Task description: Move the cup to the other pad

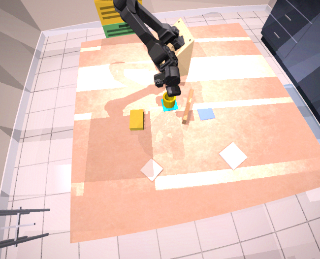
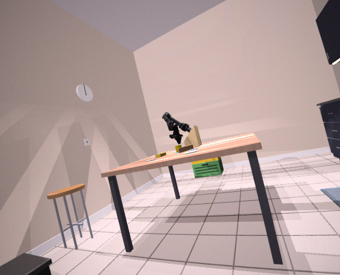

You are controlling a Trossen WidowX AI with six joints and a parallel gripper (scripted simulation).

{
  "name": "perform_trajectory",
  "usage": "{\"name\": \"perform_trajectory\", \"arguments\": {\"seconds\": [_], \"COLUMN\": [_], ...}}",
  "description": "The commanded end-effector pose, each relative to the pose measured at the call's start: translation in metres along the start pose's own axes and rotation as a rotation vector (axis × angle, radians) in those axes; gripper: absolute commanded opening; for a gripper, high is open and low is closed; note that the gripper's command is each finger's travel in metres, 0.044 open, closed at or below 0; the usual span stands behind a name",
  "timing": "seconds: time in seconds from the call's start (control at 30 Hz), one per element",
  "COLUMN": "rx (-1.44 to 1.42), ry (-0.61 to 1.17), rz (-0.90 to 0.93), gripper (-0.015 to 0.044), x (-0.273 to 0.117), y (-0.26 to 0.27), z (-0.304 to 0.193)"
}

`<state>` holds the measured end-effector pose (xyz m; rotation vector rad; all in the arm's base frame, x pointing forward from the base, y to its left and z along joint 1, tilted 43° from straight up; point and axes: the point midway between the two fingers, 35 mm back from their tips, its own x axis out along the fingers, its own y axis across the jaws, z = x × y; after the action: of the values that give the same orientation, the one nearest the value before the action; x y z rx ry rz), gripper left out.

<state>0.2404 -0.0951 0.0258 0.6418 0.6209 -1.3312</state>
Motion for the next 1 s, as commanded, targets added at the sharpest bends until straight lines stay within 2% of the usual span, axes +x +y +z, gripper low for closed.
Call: {"name": "perform_trajectory", "arguments": {"seconds": [0.0, 0.17, 0.53, 0.97], "rx": [0.007, 0.006, 0.001, 0.004], "ry": [-0.006, -0.006, 0.001, 0.002], "rz": [0.005, 0.005, 0.001, 0.002], "gripper": [0.0146, 0.0146, 0.0435, 0.0440], "x": [-0.005, -0.009, -0.009, -0.051], "y": [0.001, 0.000, 0.000, 0.000], "z": [0.001, -0.001, -0.002, -0.007]}}
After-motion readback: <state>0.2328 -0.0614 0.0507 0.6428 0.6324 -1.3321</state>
